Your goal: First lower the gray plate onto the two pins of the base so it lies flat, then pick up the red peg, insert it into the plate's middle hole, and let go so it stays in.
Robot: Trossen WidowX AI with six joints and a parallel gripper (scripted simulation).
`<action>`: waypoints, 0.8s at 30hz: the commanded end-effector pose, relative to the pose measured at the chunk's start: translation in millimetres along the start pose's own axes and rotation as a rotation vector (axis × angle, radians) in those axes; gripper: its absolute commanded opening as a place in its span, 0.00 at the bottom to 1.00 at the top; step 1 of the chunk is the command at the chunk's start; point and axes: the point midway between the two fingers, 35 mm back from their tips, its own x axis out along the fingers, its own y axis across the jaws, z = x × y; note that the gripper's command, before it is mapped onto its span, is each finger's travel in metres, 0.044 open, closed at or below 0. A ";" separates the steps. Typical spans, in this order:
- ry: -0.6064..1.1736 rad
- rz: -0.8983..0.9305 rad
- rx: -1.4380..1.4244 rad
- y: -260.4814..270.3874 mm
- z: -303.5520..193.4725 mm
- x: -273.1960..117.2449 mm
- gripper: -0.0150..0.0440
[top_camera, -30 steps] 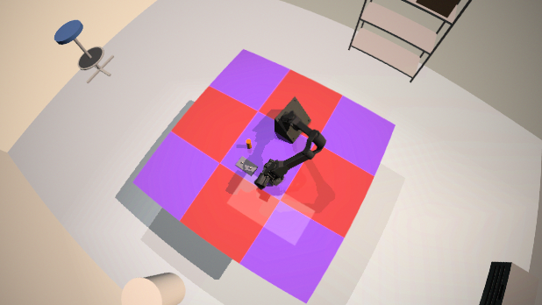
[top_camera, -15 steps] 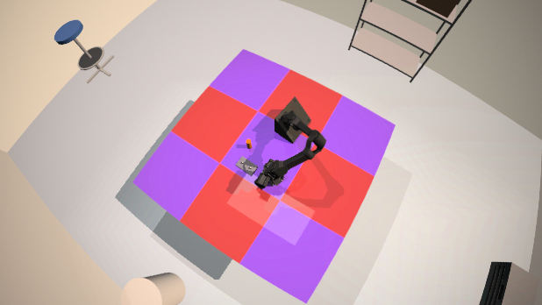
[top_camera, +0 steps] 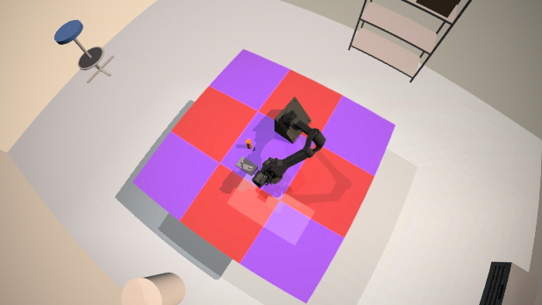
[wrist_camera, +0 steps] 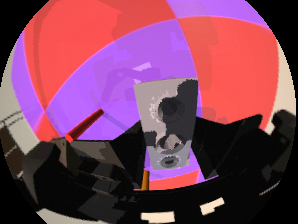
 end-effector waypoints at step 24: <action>0.005 -0.004 -0.009 -2.7 -3.3 -87.0 0.25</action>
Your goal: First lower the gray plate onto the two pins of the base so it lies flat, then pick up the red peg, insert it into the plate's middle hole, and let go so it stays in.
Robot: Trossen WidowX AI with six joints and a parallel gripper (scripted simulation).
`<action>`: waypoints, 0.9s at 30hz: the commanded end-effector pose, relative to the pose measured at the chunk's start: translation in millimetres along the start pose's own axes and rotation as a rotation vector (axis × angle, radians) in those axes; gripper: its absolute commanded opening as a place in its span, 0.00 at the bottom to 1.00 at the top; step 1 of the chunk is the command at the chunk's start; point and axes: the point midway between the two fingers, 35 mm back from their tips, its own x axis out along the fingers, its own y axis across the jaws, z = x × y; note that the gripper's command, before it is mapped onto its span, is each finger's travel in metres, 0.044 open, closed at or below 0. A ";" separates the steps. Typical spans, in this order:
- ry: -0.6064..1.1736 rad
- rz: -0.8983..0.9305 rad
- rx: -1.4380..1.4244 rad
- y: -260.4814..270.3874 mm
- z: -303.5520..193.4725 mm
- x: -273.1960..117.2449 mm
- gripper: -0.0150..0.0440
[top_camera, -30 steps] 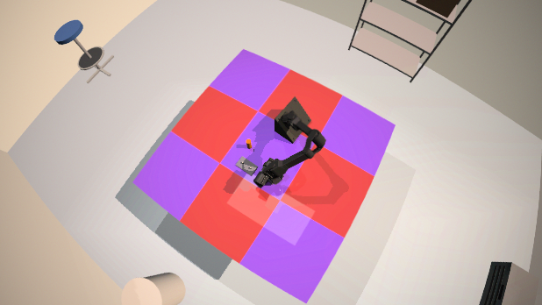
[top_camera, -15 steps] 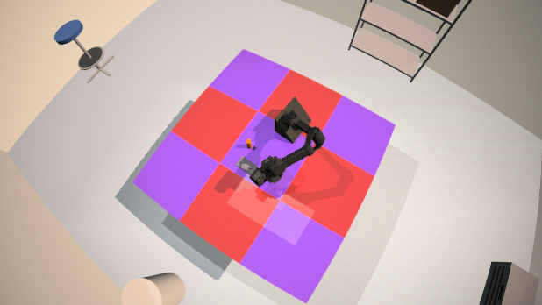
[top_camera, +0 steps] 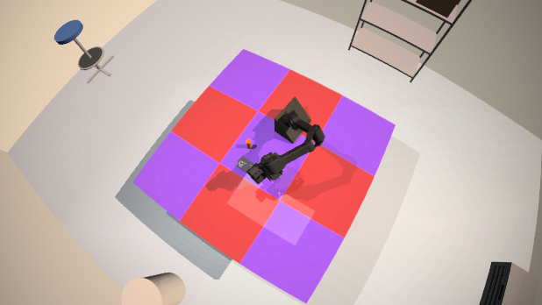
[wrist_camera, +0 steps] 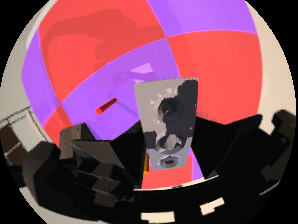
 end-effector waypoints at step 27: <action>0.004 -0.006 -0.068 -19.6 -48.9 -2.8 0.25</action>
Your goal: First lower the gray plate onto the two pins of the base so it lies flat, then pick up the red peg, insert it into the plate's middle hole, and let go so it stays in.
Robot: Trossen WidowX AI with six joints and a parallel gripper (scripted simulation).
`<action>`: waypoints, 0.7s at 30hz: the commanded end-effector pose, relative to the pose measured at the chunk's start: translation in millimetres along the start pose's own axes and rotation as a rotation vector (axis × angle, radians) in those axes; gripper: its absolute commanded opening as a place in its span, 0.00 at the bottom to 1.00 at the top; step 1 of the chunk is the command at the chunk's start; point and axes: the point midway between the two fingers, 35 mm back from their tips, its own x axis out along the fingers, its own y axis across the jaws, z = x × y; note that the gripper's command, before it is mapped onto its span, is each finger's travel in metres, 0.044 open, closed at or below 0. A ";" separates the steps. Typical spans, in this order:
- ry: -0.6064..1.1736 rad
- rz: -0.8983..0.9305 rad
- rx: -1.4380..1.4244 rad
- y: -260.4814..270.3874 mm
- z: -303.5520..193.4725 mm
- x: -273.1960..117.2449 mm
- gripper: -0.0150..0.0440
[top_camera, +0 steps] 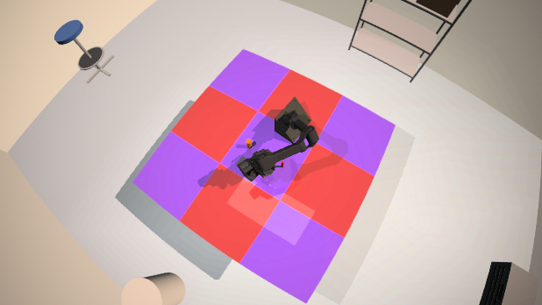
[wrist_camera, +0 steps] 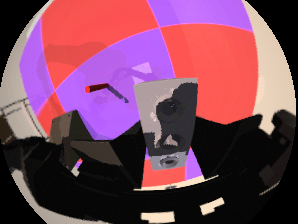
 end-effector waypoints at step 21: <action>0.006 0.007 -0.076 -9.6 -70.3 39.2 0.25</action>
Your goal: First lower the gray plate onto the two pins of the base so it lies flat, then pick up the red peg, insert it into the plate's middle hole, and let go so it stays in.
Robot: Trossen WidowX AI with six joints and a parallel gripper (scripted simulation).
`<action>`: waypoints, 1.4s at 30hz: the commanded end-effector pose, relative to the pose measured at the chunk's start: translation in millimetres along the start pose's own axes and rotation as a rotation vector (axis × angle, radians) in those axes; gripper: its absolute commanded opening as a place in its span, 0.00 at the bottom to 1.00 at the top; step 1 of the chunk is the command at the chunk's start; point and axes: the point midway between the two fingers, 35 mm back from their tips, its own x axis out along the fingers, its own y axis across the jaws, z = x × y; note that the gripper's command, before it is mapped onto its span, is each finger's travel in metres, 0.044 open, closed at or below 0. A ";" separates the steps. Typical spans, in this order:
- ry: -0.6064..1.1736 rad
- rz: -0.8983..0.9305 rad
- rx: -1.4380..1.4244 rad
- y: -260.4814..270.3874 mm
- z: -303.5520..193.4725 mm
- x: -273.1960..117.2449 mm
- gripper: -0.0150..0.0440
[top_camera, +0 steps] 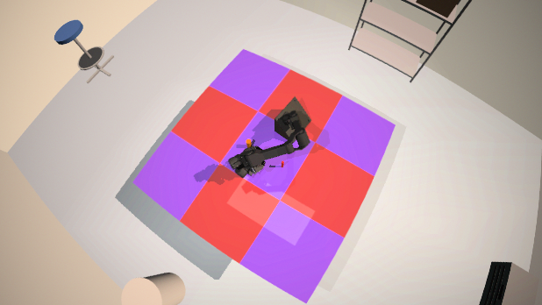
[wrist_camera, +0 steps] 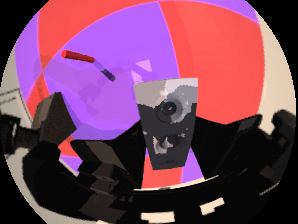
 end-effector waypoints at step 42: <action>0.001 0.010 -0.050 7.2 -46.0 28.4 0.25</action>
